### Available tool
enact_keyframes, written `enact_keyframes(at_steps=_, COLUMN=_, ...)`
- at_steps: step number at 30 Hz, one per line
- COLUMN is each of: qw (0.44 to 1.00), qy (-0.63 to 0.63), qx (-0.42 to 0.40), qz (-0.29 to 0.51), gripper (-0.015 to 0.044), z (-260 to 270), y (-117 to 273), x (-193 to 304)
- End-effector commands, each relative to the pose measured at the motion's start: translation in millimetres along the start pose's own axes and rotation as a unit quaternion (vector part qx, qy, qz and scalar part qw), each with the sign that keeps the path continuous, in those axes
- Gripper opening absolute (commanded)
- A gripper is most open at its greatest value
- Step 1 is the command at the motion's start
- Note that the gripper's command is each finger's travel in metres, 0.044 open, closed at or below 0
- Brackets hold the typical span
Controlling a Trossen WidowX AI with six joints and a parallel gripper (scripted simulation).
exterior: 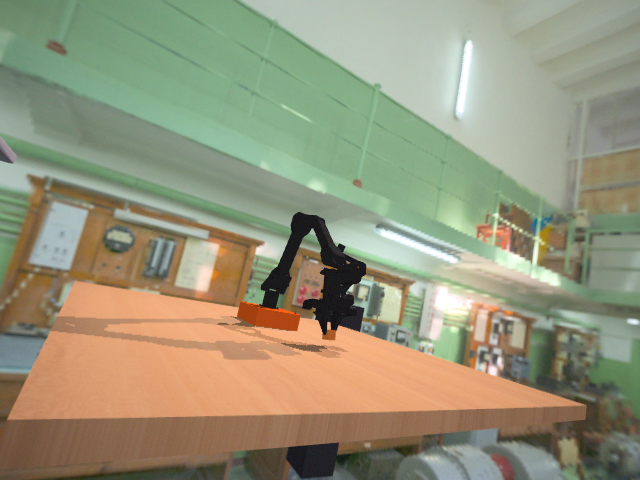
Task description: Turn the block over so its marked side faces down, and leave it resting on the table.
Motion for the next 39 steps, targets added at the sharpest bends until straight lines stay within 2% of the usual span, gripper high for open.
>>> enact_keyframes(at_steps=1, qw=0.999, qy=-0.002, qx=0.008, qz=-0.031, gripper=0.0000, z=1.2, y=-1.4, x=5.4)
enact_keyframes(at_steps=15, qw=0.990, qy=-0.004, qx=0.030, qz=-0.137, gripper=0.0000, z=4.6, y=-1.2, x=23.8)
enact_keyframes(at_steps=20, qw=0.989, qy=-0.004, qx=0.031, qz=-0.143, gripper=0.0000, z=4.8, y=-1.5, x=24.8)
enact_keyframes(at_steps=39, qw=0.962, qy=0.000, qx=0.059, qz=-0.266, gripper=0.0000, z=9.2, y=-41.5, x=33.3)
Point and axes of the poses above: the point midway between the two fingers, 35 mm back from their tips, its own y axis back along the fingers, its own z axis across the jaws, x = y × z, the point moved 6 cm from there along y, back along the fingers, and after that the axes turned 12 degrees about y, right-handed, at the moved point
